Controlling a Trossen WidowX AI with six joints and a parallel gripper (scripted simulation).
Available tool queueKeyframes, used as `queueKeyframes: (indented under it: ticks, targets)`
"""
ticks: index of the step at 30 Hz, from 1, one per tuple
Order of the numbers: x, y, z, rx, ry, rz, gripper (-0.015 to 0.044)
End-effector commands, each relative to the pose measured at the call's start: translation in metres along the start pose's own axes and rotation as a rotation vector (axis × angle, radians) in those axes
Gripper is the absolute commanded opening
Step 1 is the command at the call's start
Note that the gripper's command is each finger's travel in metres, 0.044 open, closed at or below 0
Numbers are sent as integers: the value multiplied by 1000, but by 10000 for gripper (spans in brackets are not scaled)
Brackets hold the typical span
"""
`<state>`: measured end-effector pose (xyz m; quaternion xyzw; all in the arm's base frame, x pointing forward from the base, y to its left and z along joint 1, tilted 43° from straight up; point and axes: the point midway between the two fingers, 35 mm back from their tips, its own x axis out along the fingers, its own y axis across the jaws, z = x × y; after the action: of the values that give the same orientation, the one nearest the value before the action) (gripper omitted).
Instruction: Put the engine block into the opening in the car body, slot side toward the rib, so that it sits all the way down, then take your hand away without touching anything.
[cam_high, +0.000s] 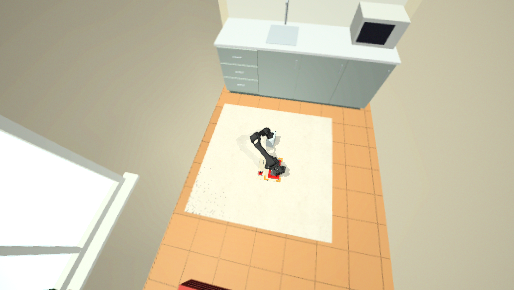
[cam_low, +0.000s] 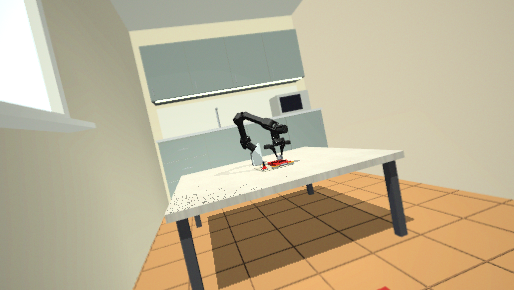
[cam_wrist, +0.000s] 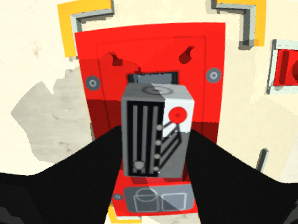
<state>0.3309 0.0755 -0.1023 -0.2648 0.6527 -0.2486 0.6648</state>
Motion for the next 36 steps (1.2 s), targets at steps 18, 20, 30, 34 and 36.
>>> queueKeyframes:
  ticks: [18, 20, 30, 34, 36]
  targets:
    - [2, 0, -1, -212, 1, 3, 158]
    - [2, 0, 0, -186, 1, 3, 158]
    - [4, 0, 0, -53, 1, 2, 158]
    - [5, 0, 0, -101, 1, 2, 158]
    - [6, 0, 0, -126, 1, 2, 158]
